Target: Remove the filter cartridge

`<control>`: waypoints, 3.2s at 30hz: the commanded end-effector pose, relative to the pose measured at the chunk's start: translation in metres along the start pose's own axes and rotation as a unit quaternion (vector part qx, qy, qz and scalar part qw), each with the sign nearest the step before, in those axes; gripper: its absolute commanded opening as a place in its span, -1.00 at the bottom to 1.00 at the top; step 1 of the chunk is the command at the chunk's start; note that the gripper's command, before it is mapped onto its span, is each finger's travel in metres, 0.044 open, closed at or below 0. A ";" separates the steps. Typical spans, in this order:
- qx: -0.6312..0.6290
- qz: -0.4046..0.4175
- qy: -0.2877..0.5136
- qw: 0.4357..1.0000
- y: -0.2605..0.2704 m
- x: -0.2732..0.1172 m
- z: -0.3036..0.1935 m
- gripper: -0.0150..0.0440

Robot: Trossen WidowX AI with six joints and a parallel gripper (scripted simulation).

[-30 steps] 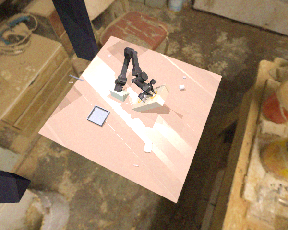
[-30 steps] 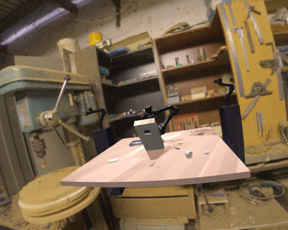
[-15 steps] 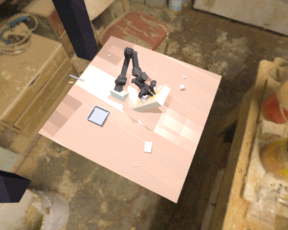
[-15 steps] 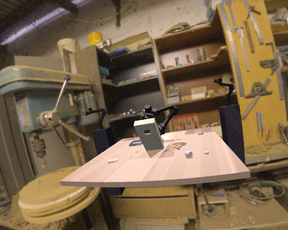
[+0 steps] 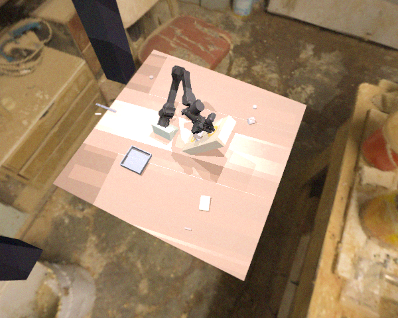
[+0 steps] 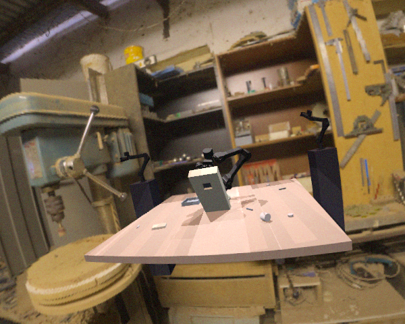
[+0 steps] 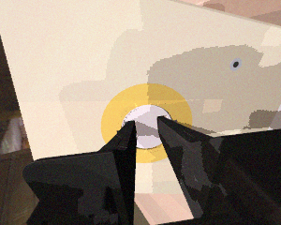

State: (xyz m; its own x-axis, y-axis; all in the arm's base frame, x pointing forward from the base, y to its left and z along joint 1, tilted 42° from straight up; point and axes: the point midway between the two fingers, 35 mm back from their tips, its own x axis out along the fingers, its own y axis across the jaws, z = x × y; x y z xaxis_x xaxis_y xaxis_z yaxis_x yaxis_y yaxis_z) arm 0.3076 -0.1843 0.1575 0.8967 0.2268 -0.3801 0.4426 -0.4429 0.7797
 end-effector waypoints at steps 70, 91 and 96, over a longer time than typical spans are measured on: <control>-0.010 -0.013 0.001 1.000 -0.002 -0.050 0.003 -0.49; -0.011 -0.009 0.004 1.000 -0.041 -0.068 -0.010 -0.49; -0.011 -0.009 0.004 1.000 -0.057 -0.066 -0.014 -0.49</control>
State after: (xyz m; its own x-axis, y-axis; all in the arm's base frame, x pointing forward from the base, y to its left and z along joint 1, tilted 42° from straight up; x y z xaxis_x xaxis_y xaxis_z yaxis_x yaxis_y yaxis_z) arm 0.2254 -0.1671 0.1481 0.8861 0.2402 -0.3963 0.4631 -0.4247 0.7780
